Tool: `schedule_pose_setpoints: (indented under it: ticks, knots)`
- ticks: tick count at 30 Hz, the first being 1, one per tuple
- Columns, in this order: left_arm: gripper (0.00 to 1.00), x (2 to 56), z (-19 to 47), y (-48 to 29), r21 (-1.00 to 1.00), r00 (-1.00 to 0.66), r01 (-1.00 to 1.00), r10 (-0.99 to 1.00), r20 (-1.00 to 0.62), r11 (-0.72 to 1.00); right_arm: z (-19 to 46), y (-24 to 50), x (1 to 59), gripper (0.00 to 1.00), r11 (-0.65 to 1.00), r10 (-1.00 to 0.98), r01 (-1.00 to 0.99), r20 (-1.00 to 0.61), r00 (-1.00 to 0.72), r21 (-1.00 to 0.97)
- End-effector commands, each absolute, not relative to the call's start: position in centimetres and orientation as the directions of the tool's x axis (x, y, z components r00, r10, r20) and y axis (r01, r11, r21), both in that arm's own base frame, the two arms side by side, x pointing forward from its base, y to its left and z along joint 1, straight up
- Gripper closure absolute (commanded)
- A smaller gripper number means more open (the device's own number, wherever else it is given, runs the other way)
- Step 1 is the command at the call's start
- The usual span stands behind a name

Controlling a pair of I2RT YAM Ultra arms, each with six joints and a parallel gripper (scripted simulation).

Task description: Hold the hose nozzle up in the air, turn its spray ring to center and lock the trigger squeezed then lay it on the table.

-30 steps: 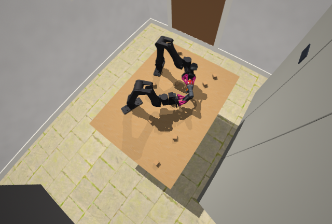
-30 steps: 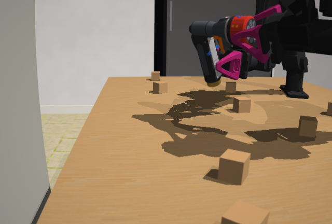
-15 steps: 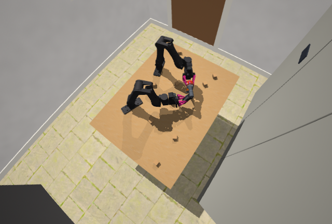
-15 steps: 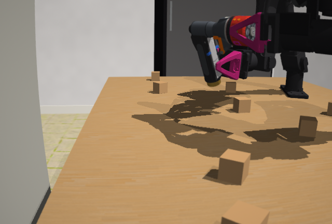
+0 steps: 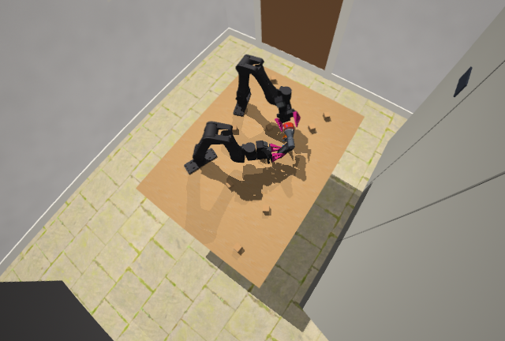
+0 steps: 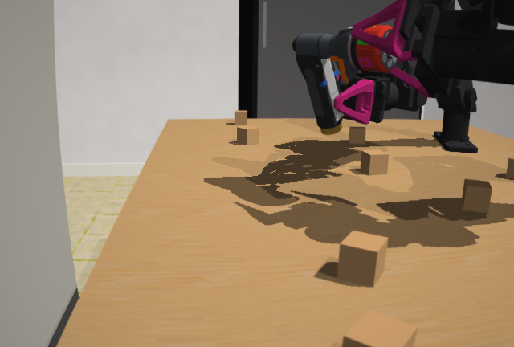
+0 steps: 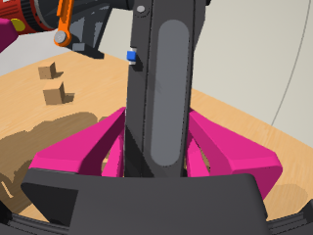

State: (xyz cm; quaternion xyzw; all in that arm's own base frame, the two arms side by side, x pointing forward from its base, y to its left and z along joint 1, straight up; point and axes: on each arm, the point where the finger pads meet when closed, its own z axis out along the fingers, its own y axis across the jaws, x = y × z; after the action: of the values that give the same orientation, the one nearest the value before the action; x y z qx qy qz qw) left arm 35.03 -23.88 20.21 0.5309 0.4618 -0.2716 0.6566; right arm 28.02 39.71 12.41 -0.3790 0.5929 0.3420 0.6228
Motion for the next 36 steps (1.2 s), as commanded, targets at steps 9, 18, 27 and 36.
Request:
schedule_pose_setpoints:
  ticks: [9,18,27,36]
  knots:
    - [0.13,35.6,23.2,-24.0,0.685,0.660,0.679,0.187,-0.727,0.264,15.6,39.4,28.0,0.64,0.489,0.056,-0.869,-0.992,0.117,-0.076]
    - [0.13,34.3,21.1,-21.9,0.651,0.621,0.714,0.197,-0.759,0.258,15.6,39.4,28.0,0.64,0.489,0.056,-0.869,-0.992,0.117,-0.076]
    - [0.13,33.7,21.2,-20.4,0.644,0.615,0.719,0.192,-0.765,0.261,15.6,39.4,28.0,0.64,0.489,0.056,-0.869,-0.992,0.118,-0.076]
    - [0.13,32.8,21.0,-18.2,0.639,0.609,0.723,0.193,-0.769,0.262,15.6,39.4,28.0,0.64,0.489,0.056,-0.869,-0.992,0.118,-0.076]
